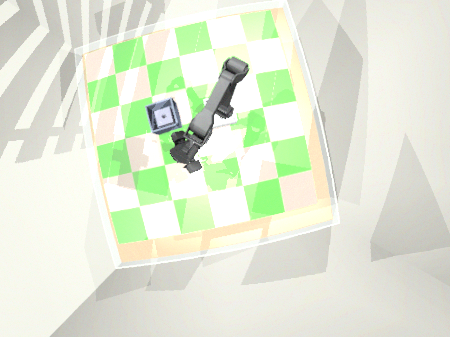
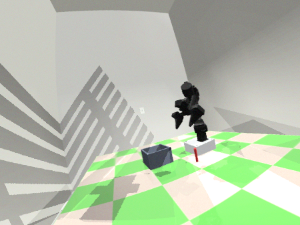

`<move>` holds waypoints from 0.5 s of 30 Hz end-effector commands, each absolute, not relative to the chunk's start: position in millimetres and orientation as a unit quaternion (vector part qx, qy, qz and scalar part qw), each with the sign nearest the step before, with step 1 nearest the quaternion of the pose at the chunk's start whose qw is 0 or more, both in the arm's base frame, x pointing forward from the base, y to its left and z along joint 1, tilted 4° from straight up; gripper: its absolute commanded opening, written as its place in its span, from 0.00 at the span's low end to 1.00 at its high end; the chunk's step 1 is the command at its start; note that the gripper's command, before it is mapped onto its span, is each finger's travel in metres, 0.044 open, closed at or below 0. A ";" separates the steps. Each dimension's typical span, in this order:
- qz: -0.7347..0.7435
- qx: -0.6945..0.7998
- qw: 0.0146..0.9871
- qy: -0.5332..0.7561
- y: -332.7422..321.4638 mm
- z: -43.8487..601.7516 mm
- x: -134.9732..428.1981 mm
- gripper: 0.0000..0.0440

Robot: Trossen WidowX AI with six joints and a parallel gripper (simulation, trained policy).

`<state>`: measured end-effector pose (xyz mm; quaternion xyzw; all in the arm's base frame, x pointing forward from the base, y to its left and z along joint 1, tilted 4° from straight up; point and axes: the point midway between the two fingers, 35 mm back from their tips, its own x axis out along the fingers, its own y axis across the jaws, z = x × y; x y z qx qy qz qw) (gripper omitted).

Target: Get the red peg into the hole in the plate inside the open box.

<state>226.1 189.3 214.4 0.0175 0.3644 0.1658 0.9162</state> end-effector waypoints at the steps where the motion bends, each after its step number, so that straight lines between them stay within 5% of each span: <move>1: 0.120 0.049 0.898 0.421 177.2 188.6 220.8 1.00; 15: -0.055 0.143 0.822 0.549 139.1 129.5 197.5 1.00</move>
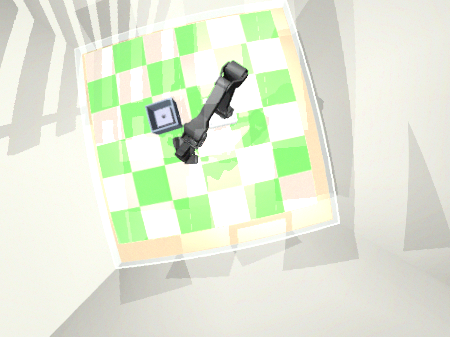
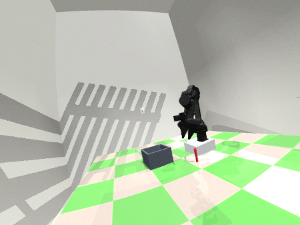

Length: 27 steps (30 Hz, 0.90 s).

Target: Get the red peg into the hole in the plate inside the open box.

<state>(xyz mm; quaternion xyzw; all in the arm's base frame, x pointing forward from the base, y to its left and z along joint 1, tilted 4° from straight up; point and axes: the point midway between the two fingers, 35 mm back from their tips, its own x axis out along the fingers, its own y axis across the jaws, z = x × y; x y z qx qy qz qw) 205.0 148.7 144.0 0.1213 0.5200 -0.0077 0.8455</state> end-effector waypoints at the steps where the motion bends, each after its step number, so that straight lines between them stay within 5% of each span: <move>1: -0.068 0.149 0.815 0.556 136.7 125.9 195.6 1.00; 27: -0.269 0.295 0.694 0.599 124.8 25.6 175.3 1.00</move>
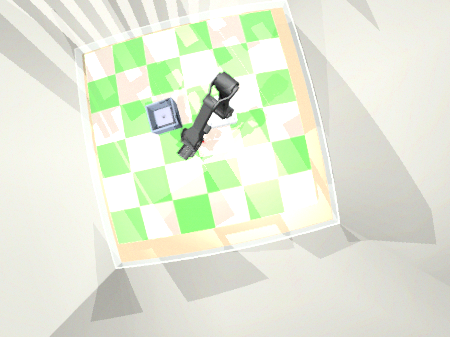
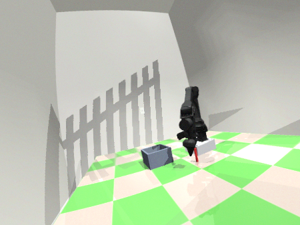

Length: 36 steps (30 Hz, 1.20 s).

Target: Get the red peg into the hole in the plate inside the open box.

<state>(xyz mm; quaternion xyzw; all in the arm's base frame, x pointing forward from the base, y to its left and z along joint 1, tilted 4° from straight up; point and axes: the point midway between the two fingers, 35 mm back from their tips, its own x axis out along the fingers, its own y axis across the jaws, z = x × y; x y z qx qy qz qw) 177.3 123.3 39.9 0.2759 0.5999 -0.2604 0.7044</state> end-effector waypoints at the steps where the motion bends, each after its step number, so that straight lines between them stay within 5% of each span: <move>1: -0.271 0.300 0.693 0.598 125.5 22.0 175.1 1.00; 7: -0.282 0.326 0.678 0.596 128.2 4.6 171.8 0.88; 22: -0.296 0.353 0.626 0.629 130.9 0.9 167.2 0.01; 36: -0.259 0.324 0.686 0.597 120.5 44.0 195.1 0.00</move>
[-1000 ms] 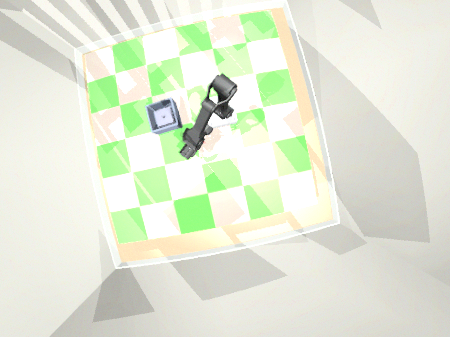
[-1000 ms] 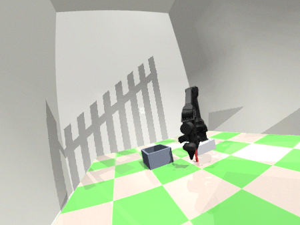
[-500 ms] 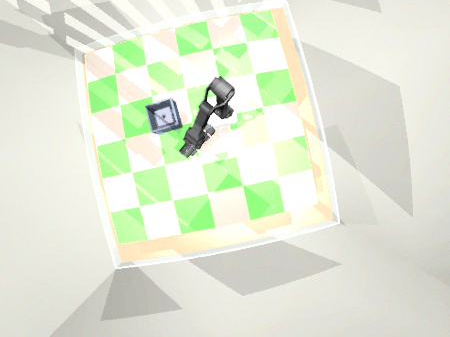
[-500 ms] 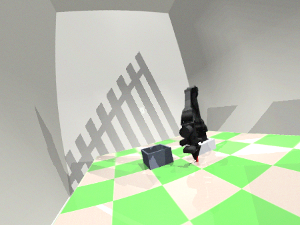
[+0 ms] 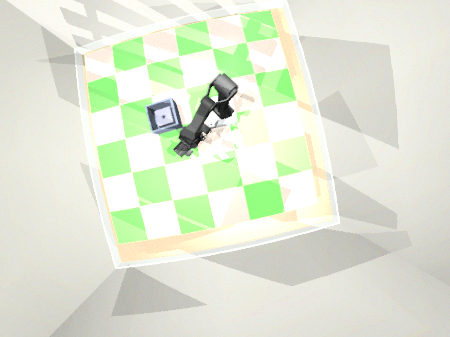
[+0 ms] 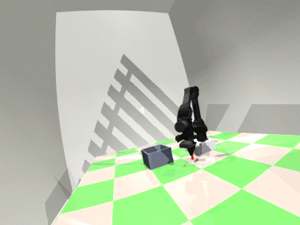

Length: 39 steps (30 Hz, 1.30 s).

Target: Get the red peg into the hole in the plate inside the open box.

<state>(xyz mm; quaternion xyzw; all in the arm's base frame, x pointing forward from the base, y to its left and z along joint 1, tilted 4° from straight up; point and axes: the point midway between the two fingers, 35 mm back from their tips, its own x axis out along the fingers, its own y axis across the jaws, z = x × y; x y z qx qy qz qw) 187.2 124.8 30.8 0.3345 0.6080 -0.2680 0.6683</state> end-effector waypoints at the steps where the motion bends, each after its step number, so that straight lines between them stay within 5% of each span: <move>1: -0.256 0.321 0.691 0.594 119.5 48.4 197.7 0.00; 17: -0.247 0.305 0.746 0.537 88.7 118.7 245.9 0.00; 39: -0.312 0.335 0.742 0.490 11.0 128.5 298.1 0.00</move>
